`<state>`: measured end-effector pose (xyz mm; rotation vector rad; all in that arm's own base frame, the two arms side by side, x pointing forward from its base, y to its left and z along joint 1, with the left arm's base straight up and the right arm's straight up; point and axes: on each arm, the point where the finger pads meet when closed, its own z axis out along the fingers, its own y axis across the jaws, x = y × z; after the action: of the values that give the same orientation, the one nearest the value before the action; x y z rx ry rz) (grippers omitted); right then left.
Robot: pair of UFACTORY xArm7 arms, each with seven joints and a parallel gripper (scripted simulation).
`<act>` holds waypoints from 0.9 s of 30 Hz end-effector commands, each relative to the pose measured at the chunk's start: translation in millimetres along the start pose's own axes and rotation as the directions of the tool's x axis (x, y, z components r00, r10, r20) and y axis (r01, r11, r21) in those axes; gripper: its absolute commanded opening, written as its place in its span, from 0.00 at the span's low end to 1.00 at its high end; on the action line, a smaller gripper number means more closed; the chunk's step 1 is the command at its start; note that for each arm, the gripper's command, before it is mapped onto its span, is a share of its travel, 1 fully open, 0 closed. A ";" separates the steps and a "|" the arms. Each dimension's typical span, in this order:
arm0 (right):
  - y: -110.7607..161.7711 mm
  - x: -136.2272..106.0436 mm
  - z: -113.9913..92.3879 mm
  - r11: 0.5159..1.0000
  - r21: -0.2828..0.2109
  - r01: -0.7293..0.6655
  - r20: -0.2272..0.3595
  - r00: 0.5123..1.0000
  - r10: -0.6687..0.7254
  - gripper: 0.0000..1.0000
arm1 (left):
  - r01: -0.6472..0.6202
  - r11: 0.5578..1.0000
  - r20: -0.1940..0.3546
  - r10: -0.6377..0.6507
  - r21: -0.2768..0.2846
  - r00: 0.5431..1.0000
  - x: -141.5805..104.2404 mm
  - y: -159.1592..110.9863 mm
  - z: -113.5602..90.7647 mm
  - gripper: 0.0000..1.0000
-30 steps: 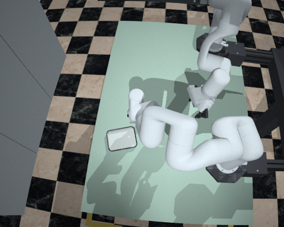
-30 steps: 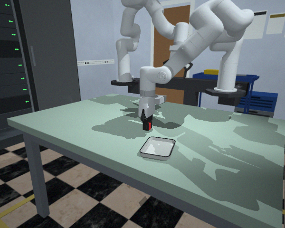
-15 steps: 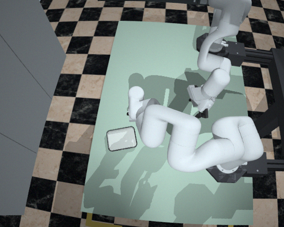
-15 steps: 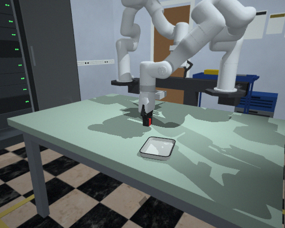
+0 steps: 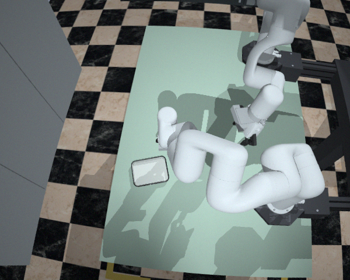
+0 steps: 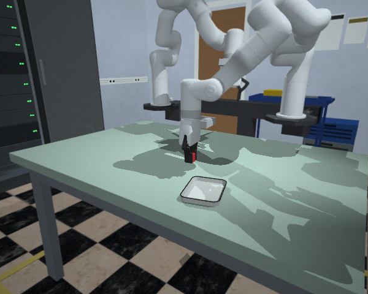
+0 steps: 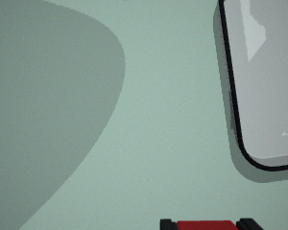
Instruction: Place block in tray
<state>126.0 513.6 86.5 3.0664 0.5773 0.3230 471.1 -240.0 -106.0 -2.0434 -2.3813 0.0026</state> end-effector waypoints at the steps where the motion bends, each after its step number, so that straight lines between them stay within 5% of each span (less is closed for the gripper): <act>1: -1.6 1.5 -2.4 1.000 0.005 -0.001 -0.003 1.000 0.001 1.00 | 0.002 1.000 0.002 -0.002 -0.004 1.000 21.3 22.7 -1.6 0.00; 9: -1.6 1.5 -2.4 1.000 0.005 -0.001 -0.003 1.000 0.001 1.00 | 0.002 1.000 0.002 -0.002 -0.004 1.000 101.6 104.4 -2.0 0.00; 27: -1.6 1.5 -2.4 1.000 0.005 -0.001 -0.003 1.000 0.001 1.00 | 0.002 1.000 0.002 -0.002 -0.004 1.000 103.6 106.6 -2.0 0.00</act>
<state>126.0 513.6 86.5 3.0664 0.5773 0.3230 558.8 -121.2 -106.4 -2.0414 -2.3830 0.0032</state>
